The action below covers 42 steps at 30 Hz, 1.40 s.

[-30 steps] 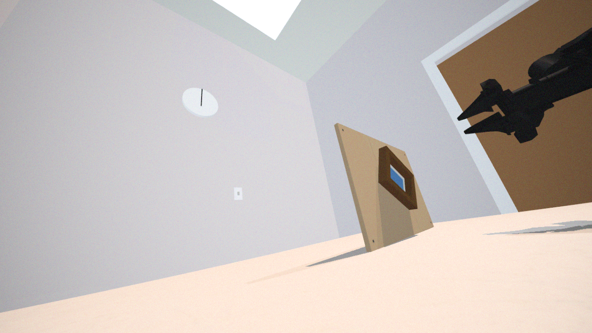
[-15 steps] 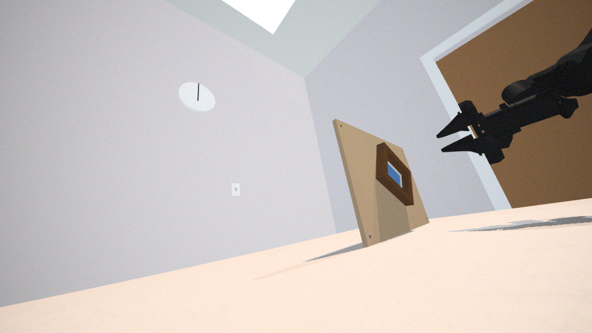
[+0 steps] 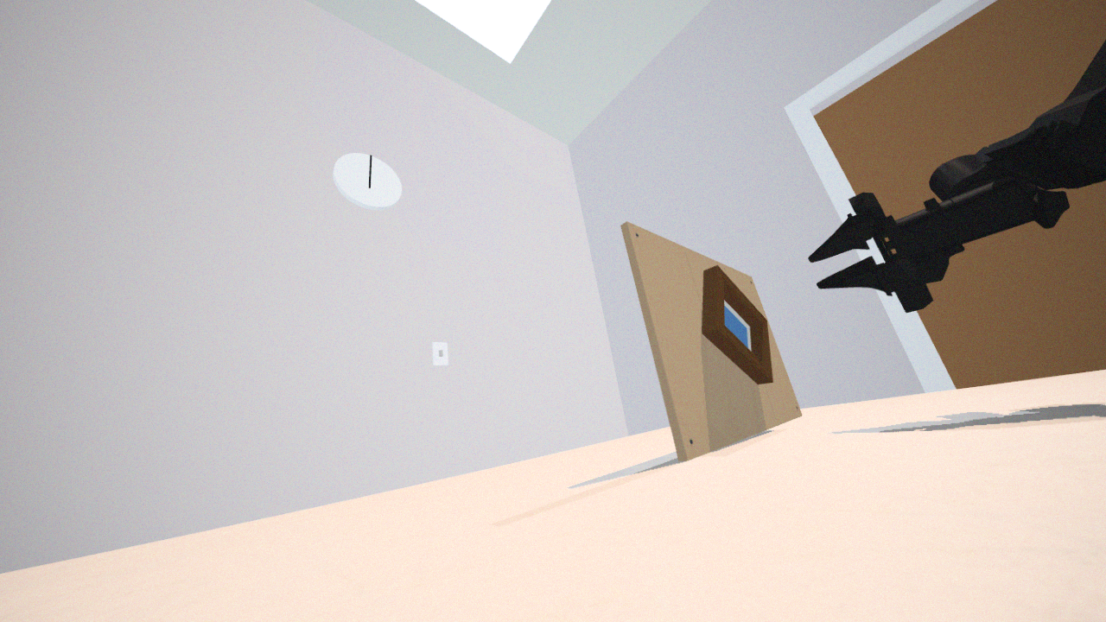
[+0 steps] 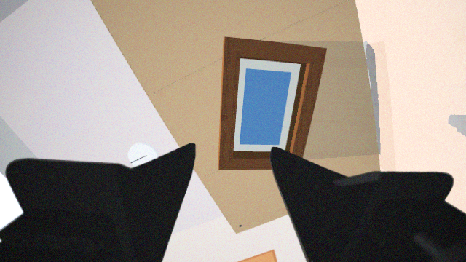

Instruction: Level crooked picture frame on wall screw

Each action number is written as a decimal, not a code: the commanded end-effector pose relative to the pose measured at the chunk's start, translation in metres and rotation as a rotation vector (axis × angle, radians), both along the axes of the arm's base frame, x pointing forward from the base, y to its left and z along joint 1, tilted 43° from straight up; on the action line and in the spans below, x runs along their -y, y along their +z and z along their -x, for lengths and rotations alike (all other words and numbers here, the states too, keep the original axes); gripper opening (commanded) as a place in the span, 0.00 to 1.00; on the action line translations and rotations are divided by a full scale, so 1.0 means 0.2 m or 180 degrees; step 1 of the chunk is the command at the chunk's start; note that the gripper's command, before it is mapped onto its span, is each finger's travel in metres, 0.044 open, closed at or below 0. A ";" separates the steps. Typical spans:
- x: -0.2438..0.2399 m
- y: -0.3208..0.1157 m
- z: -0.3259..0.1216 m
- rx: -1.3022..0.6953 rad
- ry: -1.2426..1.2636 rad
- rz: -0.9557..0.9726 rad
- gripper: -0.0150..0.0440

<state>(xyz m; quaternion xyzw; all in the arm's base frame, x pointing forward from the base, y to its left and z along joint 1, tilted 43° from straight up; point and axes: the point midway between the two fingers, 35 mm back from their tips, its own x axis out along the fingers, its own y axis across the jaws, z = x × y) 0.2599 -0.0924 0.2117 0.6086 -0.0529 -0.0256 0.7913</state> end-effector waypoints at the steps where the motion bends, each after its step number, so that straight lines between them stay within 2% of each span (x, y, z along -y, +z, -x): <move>1: 0.01 0.02 -0.05 0.0004 -0.0004 0.0015 0.69; 11: 0.04 0.02 -0.38 0.0013 -0.0004 0.0013 0.69; 28: 0.04 0.02 -0.40 0.0013 -0.0004 0.0013 0.69; 42: 0.05 0.03 -0.50 0.0016 -0.0004 0.0013 0.69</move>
